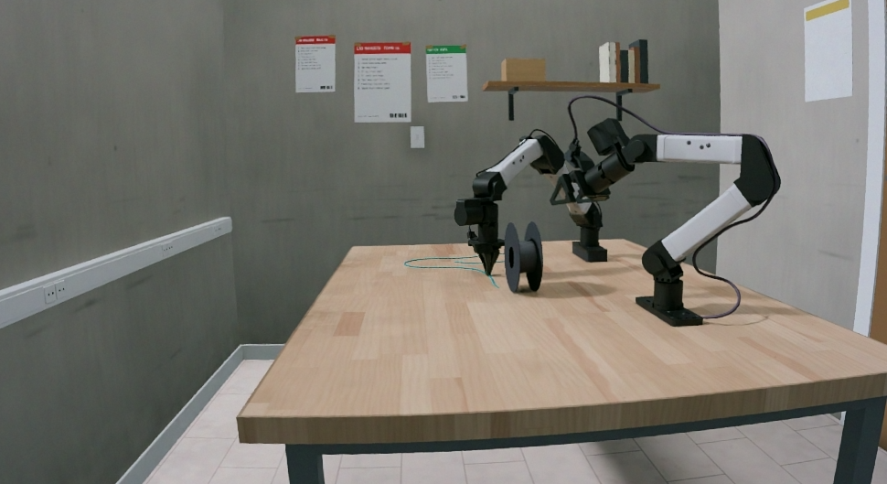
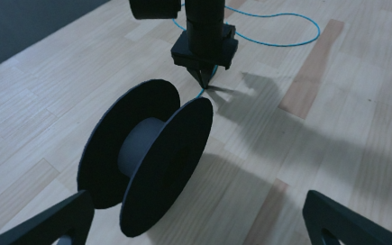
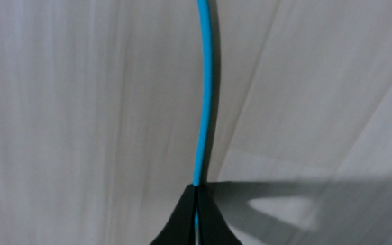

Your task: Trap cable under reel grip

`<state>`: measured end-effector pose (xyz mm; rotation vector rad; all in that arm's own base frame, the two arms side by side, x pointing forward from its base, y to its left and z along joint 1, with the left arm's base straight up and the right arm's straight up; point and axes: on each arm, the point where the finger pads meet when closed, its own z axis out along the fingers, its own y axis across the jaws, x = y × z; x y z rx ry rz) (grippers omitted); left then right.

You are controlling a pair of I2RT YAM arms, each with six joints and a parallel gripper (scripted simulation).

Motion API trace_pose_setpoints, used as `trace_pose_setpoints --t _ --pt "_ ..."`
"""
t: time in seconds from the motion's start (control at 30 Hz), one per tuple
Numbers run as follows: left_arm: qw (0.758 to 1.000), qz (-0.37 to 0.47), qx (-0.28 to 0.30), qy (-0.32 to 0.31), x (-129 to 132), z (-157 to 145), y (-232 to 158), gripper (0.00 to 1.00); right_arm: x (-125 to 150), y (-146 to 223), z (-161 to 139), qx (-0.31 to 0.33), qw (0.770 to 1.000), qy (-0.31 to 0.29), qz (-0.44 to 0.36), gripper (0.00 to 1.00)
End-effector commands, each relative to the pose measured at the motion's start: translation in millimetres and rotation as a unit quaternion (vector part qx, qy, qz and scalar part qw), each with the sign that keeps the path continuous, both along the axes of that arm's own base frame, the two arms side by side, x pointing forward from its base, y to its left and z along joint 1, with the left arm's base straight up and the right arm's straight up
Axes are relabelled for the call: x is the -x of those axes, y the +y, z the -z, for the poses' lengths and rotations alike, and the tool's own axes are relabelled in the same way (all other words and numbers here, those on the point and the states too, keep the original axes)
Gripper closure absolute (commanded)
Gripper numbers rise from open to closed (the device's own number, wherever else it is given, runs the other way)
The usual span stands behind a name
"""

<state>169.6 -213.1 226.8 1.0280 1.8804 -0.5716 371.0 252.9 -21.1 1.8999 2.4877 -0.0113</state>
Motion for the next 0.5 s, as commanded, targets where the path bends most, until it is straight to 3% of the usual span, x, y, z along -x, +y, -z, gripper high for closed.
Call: trace_pose_setpoints --t 0.0,0.33,0.47 --pt "1.0 0.008 0.01 -0.01 -4 -4 -3 0.0 3 4 4 -0.009 1.0 -0.002 -0.008 1.0" --pt "1.0 0.008 0.009 -0.01 -13 0 -2 0.0 -1 6 -77 -0.017 1.0 -0.014 -0.009 1.0" --pt "1.0 0.008 0.01 -0.011 -15 0 -2 0.0 0 5 -91 -0.016 1.0 -0.012 -0.008 1.0"
